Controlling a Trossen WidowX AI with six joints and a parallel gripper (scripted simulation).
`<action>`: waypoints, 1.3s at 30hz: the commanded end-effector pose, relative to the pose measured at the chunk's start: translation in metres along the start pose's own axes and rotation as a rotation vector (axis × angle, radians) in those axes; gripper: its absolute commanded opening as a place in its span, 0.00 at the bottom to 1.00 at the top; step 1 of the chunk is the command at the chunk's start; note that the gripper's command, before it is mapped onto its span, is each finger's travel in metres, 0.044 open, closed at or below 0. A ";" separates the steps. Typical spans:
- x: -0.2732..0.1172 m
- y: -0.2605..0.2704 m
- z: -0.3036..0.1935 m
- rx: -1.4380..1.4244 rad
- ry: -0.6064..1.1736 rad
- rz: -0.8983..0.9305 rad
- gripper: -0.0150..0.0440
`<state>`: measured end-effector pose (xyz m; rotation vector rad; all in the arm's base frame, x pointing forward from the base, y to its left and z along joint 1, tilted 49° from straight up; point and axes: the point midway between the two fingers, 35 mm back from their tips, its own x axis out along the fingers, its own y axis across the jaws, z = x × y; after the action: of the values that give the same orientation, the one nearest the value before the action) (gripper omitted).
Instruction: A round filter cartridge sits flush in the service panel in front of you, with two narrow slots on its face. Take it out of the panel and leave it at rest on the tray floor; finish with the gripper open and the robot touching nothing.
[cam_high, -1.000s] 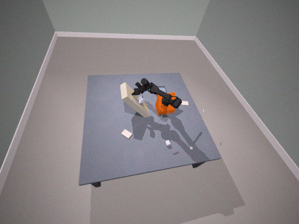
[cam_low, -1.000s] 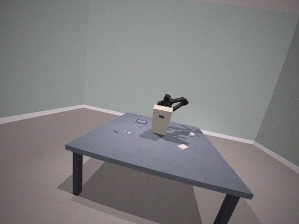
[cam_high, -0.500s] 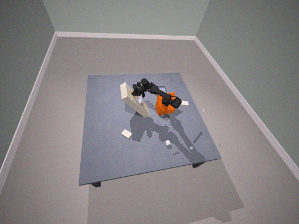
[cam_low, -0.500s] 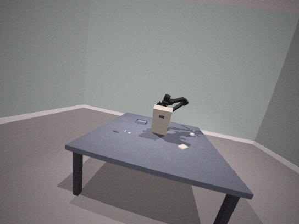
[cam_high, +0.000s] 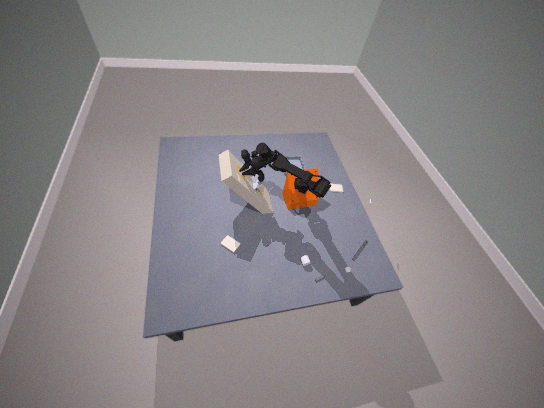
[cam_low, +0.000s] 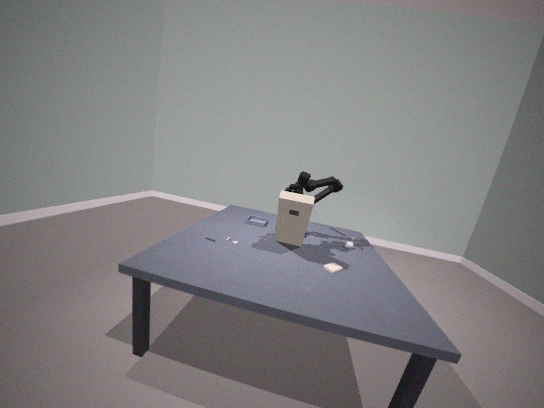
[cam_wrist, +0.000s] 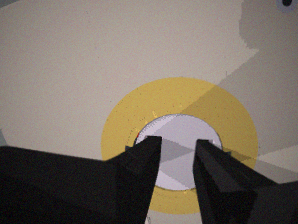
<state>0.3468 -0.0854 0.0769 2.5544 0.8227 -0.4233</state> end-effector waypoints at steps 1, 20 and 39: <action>0.008 0.000 -0.002 -0.001 -0.009 -0.007 0.25; 0.008 0.000 -0.002 -0.022 -0.008 -0.007 0.25; 0.008 0.000 -0.002 -0.022 -0.008 -0.007 0.25</action>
<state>0.3468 -0.0854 0.0769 2.5530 0.8226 -0.4224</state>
